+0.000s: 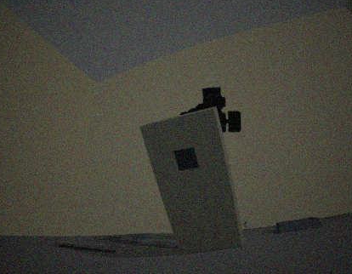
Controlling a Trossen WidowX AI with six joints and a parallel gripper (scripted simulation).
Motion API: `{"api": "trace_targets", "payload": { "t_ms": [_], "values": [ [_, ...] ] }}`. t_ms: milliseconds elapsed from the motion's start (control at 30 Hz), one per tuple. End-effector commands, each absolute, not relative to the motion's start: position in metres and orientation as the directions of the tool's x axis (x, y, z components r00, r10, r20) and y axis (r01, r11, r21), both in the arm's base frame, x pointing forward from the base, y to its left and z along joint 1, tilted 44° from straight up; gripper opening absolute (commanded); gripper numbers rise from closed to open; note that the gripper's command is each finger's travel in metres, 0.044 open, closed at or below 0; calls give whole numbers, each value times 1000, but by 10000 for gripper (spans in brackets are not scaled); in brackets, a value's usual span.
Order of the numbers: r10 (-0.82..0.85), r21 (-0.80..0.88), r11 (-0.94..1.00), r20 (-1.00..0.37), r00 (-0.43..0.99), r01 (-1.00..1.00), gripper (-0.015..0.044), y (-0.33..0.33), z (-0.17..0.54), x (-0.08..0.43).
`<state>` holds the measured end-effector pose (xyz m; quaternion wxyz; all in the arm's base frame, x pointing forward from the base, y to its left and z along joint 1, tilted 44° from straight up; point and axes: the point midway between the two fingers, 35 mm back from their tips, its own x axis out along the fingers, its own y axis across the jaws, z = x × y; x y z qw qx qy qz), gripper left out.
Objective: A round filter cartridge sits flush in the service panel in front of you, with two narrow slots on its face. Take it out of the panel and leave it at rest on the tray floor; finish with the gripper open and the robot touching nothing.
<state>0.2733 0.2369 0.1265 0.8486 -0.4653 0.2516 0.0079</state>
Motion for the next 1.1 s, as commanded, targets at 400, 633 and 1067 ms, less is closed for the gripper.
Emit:
{"api": "trace_targets", "payload": {
  "t_ms": [400, 633, 1067],
  "values": [
    [-214, -726, 668, -398, 892, -164, 115, 175, 133, 245],
    [-214, -725, 669, -401, 891, -165, 115, 175, 129, 251],
    [-215, -722, 671, -405, 889, -167, 115, 172, 120, 270]
  ]
}}
